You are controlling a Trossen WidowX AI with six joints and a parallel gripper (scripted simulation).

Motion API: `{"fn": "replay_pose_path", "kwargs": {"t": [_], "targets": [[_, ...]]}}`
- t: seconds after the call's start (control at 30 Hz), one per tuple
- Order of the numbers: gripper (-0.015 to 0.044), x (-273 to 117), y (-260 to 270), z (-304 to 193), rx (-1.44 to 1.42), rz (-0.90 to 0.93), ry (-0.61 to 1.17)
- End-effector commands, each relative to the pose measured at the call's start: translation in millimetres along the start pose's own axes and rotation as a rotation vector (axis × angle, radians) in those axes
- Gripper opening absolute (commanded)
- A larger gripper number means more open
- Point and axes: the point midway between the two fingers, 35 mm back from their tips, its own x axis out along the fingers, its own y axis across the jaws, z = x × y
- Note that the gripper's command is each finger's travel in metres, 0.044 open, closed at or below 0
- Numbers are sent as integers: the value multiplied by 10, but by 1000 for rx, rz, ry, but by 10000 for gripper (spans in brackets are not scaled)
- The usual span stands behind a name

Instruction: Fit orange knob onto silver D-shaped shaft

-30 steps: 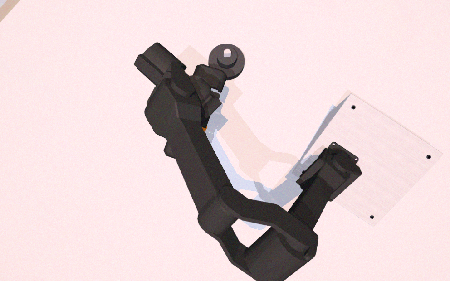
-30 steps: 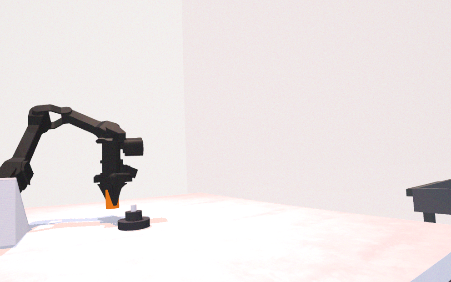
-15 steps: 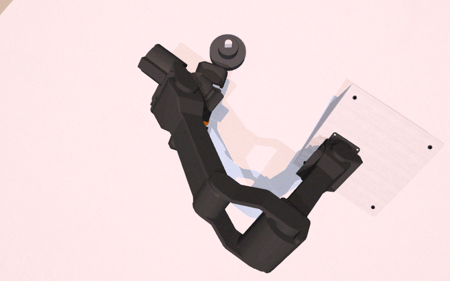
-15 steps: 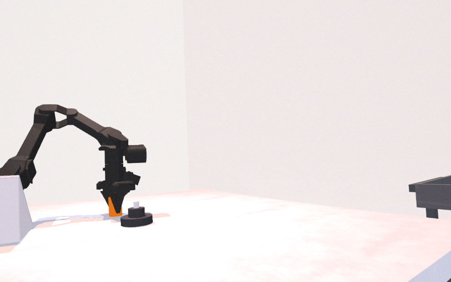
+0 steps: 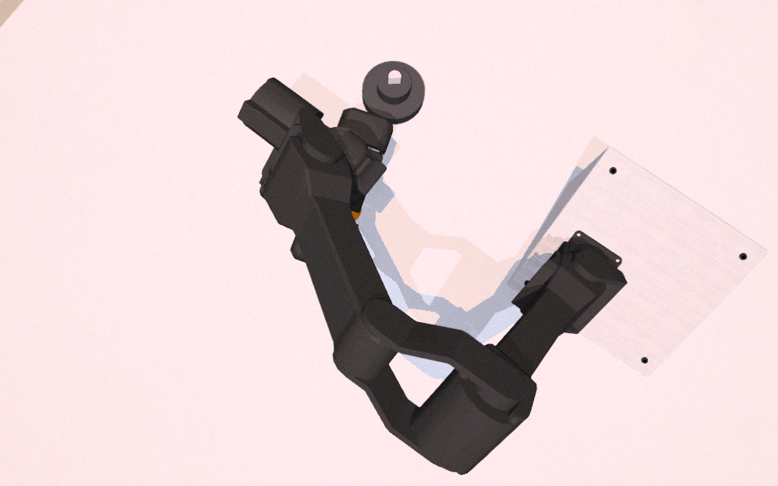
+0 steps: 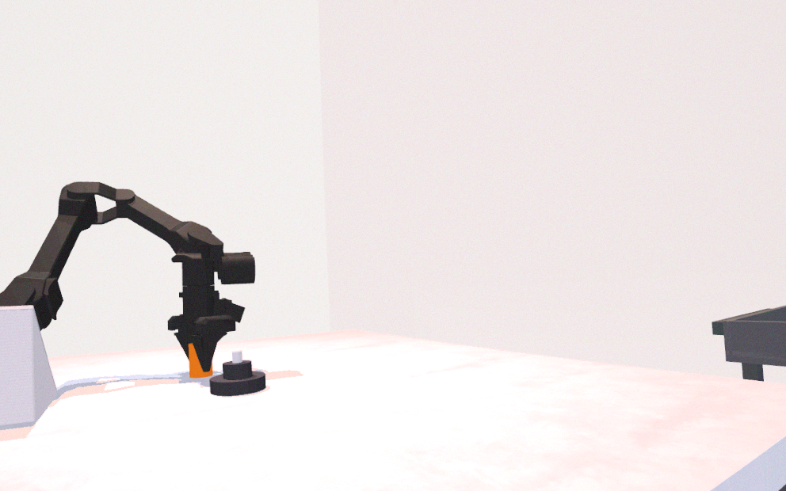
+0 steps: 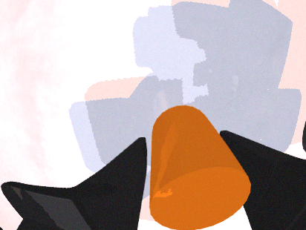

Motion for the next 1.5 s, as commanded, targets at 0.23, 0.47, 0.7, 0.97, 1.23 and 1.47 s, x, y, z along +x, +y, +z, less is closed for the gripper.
{"fn": "replay_pose_path", "kwargs": {"t": [0.23,0.47,0.7,0.97,1.23,1.47], "targets": [[266,-26,-1,3,0,0,1],[440,-805,-11,-3,6,2,-1],[440,-793,-11,-4,6,2,-1],[440,-615,-12,0,6,2,-2],[440,-485,-18,10,6,1,-2],[440,-372,-20,15,6,1,-2]]}}
